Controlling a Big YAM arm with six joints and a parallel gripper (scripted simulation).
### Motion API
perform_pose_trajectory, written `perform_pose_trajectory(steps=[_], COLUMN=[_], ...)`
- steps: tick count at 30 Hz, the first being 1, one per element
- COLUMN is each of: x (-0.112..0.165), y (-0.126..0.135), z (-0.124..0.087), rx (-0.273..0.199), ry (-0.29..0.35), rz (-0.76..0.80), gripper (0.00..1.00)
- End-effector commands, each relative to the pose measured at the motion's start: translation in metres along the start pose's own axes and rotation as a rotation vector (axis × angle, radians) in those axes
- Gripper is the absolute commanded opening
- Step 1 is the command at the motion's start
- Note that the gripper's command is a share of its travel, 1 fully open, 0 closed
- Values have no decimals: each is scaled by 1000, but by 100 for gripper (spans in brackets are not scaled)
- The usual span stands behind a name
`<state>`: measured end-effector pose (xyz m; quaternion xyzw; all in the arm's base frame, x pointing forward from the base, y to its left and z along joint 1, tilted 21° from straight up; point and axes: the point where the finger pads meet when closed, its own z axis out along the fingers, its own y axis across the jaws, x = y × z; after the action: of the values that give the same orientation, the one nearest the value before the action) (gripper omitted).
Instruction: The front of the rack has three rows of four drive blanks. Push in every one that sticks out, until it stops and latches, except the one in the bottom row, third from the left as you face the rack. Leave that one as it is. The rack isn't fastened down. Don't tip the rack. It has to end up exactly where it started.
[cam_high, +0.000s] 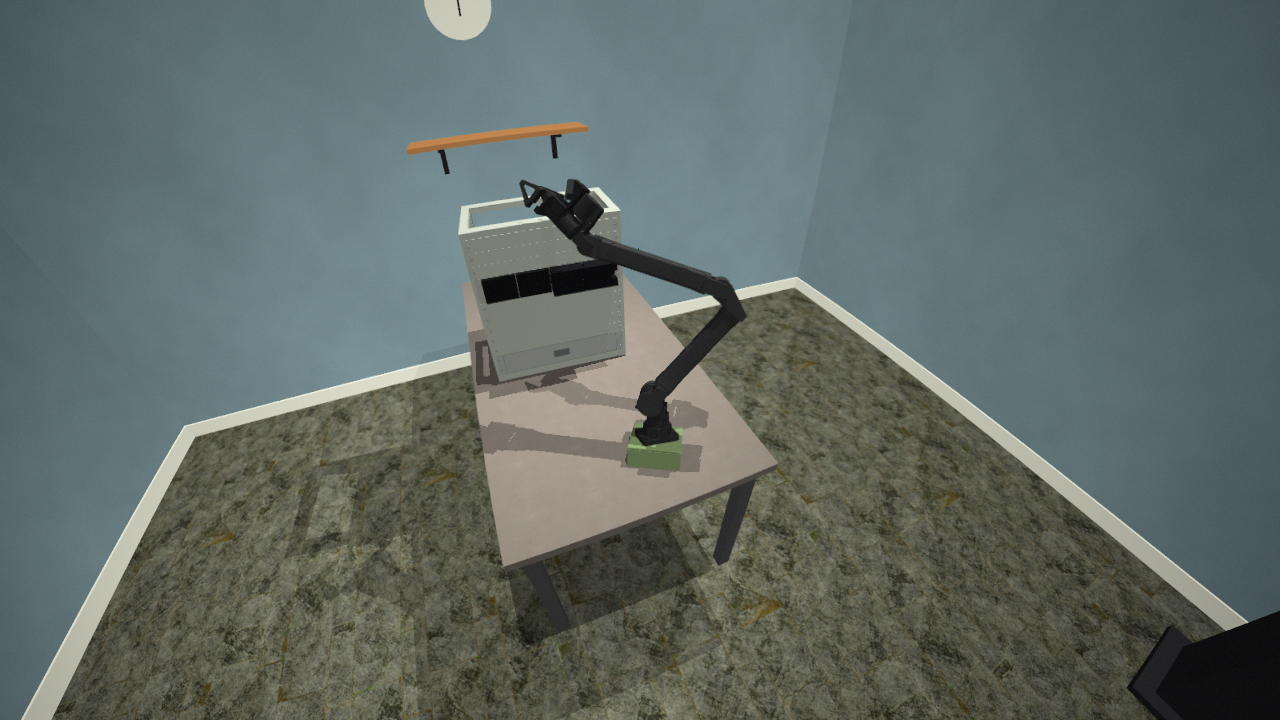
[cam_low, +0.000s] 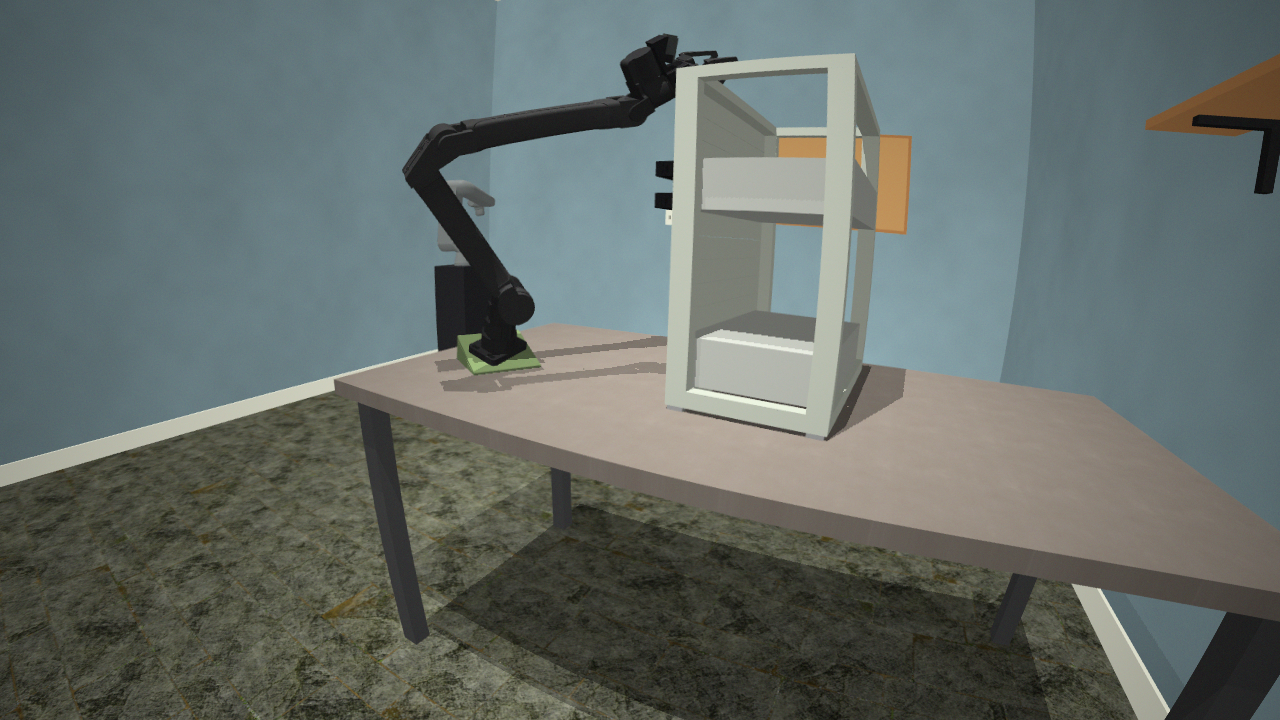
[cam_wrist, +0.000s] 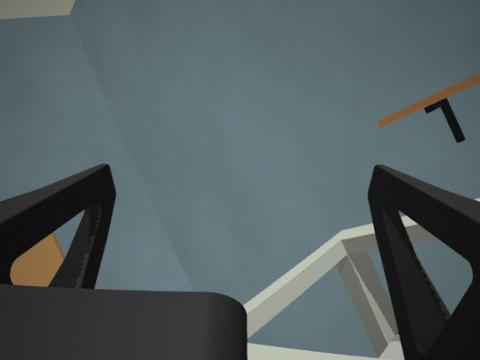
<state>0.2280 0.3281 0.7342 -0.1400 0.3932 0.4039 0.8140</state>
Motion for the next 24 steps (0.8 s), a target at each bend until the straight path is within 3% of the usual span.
perform_pose_trajectory(steps=[1,4,5,7,9,10,12,13,14,16,18,20,24], x=[48,50,35,68,100,107,125,133,143,146,133,133,140], y=[32,40,45,55,27,47,57,53,35,26,26,26,9], z=[-8,-13,-21,-24,-23,-28,-36,-38,-39,-50,-65,-65,-91], rx=[-50,-61,-70,-39,64,39,38,42,74,136,169,169,272], ry=[99,109,97,127,193,221,260,250,241,212,165,165,105], rz=[59,82,112,183,168,210,255,273,273,313,379,379,463], gripper=[100,100,100,100,100,100,100,100,100,100,100,100,100])
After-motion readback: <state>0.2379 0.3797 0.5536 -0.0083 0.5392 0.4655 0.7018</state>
